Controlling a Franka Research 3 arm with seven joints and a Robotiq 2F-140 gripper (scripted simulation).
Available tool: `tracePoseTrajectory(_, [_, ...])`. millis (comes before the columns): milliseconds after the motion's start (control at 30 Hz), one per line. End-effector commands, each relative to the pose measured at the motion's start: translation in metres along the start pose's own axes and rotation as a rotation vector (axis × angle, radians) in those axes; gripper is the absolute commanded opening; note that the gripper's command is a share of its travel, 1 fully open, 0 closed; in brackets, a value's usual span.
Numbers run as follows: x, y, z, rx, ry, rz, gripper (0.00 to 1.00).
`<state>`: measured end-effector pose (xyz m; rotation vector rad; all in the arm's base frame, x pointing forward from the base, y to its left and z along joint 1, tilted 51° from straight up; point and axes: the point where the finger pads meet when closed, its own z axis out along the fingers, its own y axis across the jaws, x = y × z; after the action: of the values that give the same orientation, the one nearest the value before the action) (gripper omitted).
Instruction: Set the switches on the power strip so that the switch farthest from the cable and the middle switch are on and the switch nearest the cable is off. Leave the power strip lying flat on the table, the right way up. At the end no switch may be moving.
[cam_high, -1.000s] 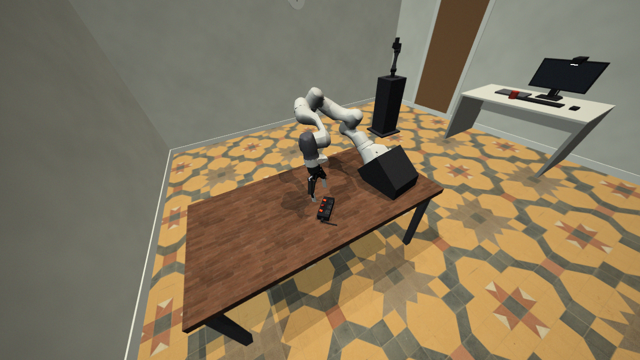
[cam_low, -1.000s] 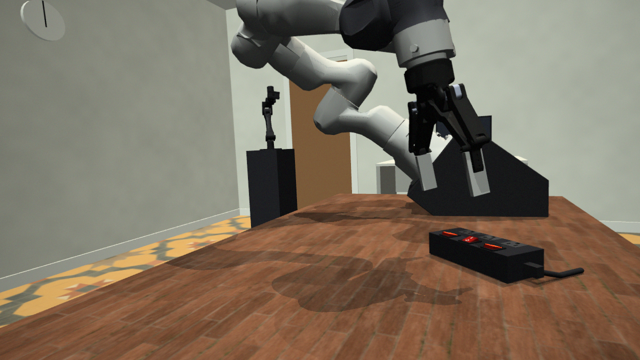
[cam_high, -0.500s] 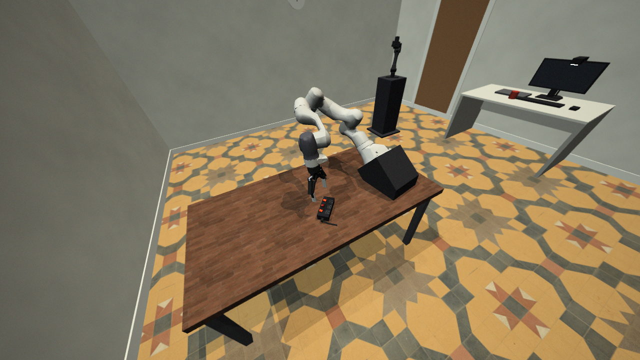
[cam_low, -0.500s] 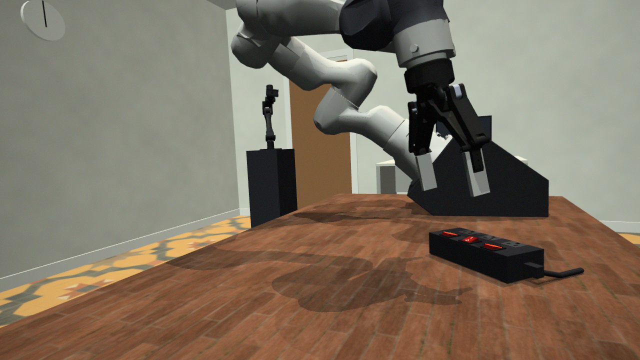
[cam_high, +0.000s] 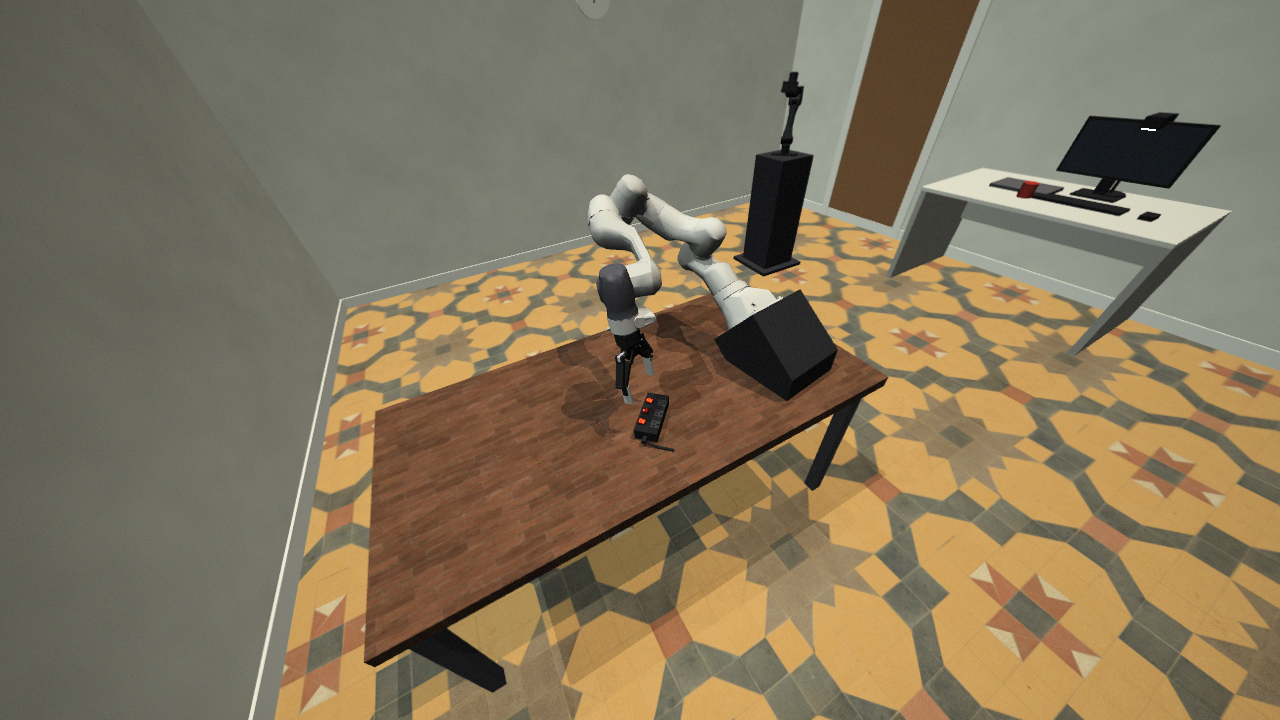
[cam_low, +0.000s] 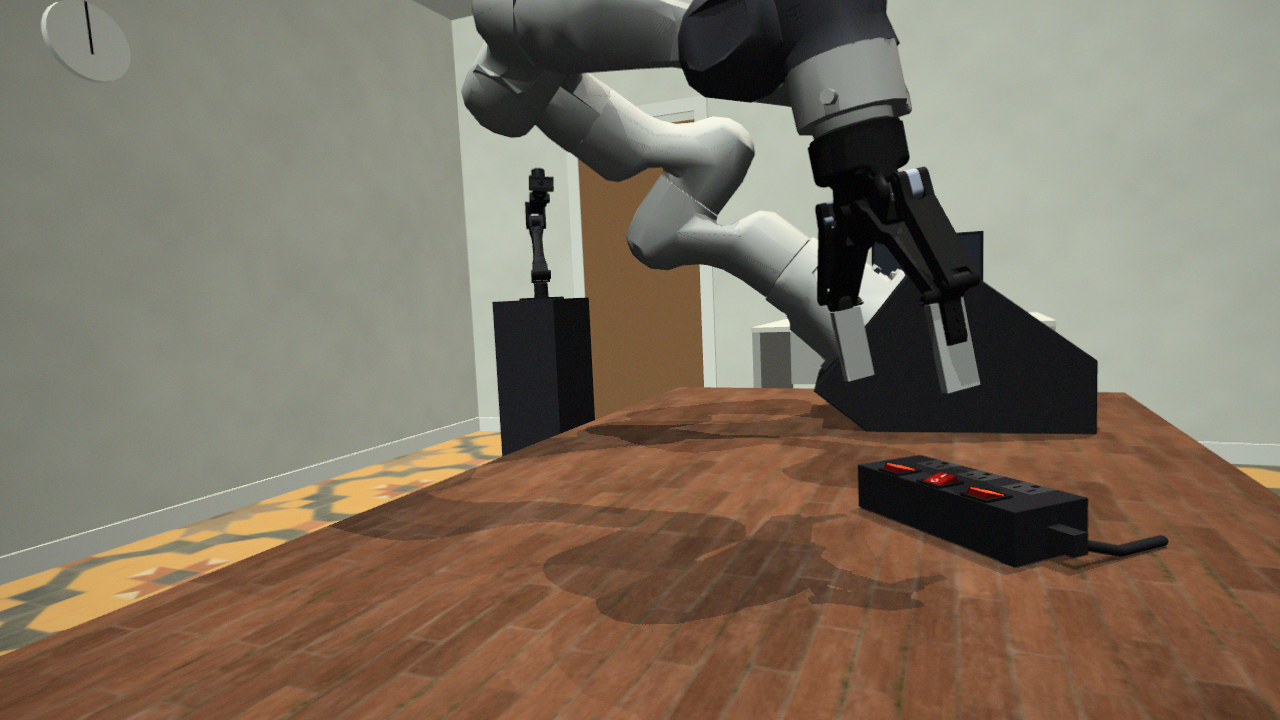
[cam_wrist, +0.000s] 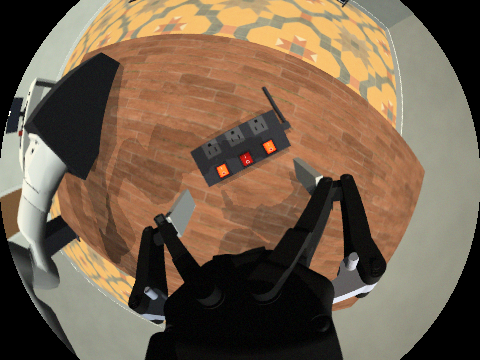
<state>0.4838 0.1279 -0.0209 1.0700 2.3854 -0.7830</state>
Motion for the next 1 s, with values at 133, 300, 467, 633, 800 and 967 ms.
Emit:
tracePoseTrajectory(133, [0.021, 0.007, -0.008, 0.013, -0.041, 0.157, 1.0])
tracePoseTrajectory(300, [0.033, 0.011, -0.014, 0.017, -0.069, 0.255, 1.0])
tracePoseTrajectory(467, [0.033, 0.011, -0.014, 0.017, -0.069, 0.255, 1.0])
tracePoseTrajectory(633, [0.047, 0.014, -0.019, 0.016, -0.102, 0.359, 1.0])
tracePoseTrajectory(800, [0.06, 0.016, -0.024, 0.012, -0.133, 0.458, 1.0])
tracePoseTrajectory(967, [0.071, 0.017, -0.028, 0.004, -0.16, 0.537, 1.0])
